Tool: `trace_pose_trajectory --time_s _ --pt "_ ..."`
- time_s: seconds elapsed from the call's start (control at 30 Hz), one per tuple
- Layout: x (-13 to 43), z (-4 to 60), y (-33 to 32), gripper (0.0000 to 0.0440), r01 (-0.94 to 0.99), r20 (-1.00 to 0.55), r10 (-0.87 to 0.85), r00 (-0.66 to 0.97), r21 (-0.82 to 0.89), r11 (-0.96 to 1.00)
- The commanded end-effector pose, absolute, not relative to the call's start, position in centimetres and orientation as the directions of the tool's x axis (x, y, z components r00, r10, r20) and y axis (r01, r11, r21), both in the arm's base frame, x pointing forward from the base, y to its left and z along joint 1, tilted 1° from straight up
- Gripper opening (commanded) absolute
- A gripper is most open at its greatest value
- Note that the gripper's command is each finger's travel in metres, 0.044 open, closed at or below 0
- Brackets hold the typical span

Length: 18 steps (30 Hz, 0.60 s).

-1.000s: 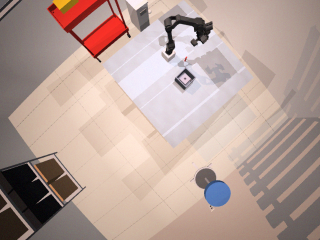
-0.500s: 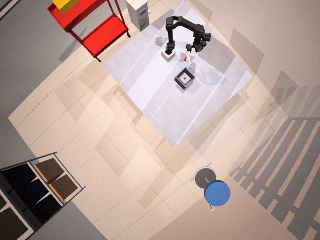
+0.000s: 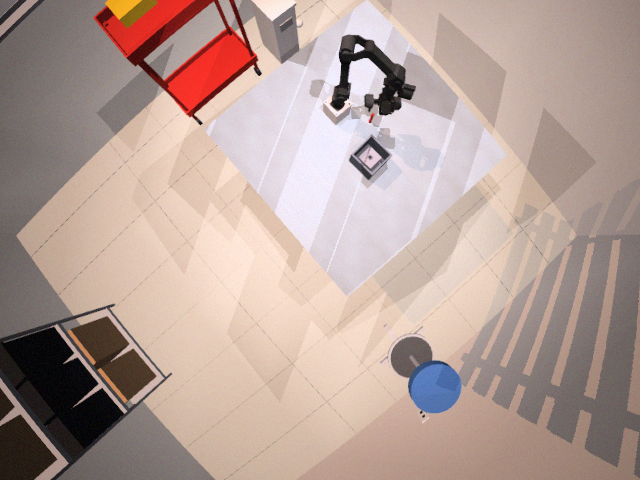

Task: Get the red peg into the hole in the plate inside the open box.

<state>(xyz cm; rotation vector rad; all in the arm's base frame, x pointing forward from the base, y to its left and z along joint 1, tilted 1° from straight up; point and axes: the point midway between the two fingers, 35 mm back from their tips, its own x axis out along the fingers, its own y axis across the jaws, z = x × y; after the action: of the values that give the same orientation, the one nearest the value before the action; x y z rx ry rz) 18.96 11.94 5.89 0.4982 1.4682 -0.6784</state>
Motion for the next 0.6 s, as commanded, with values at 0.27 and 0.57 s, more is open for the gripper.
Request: trace_pose_trajectory --time_s 0.27,0.57 --pt "18.6 0.7 11.1 0.0423 0.769 -0.991 -0.133 -0.023 -0.103 0.631" --pt "18.3 -2.3 11.1 0.0385 0.808 -0.993 -0.118 0.005 -0.066 0.586"
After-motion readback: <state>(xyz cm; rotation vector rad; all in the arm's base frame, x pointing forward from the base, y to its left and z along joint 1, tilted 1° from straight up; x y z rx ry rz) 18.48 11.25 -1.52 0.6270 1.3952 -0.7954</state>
